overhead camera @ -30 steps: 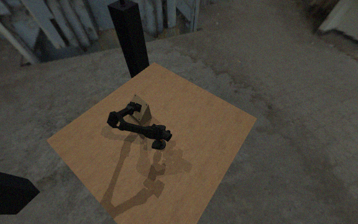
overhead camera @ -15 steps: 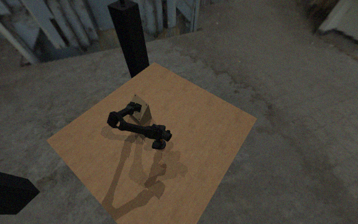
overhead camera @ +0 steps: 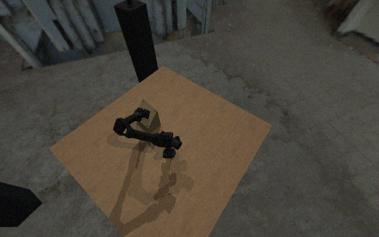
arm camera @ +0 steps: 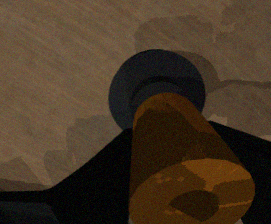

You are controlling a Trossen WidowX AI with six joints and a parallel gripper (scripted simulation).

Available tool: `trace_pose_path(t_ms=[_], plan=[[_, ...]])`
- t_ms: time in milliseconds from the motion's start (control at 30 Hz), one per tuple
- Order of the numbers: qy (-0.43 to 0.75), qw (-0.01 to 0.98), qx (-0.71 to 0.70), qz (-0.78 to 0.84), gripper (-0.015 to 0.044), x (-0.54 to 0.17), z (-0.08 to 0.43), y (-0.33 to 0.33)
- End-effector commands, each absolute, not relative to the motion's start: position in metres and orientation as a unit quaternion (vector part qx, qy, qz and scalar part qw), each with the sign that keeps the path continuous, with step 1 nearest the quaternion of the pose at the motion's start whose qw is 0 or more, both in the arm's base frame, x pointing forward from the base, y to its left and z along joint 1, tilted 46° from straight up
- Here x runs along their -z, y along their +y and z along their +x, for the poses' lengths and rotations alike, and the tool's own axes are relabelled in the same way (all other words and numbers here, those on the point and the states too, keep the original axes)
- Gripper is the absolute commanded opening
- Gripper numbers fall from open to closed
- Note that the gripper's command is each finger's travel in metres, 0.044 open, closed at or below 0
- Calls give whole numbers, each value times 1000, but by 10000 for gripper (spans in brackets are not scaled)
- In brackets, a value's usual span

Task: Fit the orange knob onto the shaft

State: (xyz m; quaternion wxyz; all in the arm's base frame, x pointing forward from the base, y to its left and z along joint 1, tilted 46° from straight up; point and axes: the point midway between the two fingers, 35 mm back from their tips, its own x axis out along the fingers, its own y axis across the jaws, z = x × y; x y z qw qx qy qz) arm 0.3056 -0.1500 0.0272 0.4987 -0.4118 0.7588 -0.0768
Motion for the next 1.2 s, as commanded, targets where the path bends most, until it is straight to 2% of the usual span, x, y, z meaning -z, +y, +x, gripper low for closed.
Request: trace_pose_path(t_ms=[0,600,833,1167], plan=[[758,496,68,-417,0,-26,306,-149],[758,496,68,-417,0,-28,307,-149],[761,452,-7,-465,0,-27,308,-149],[761,450,-11,-467,0,-26,306,-150]])
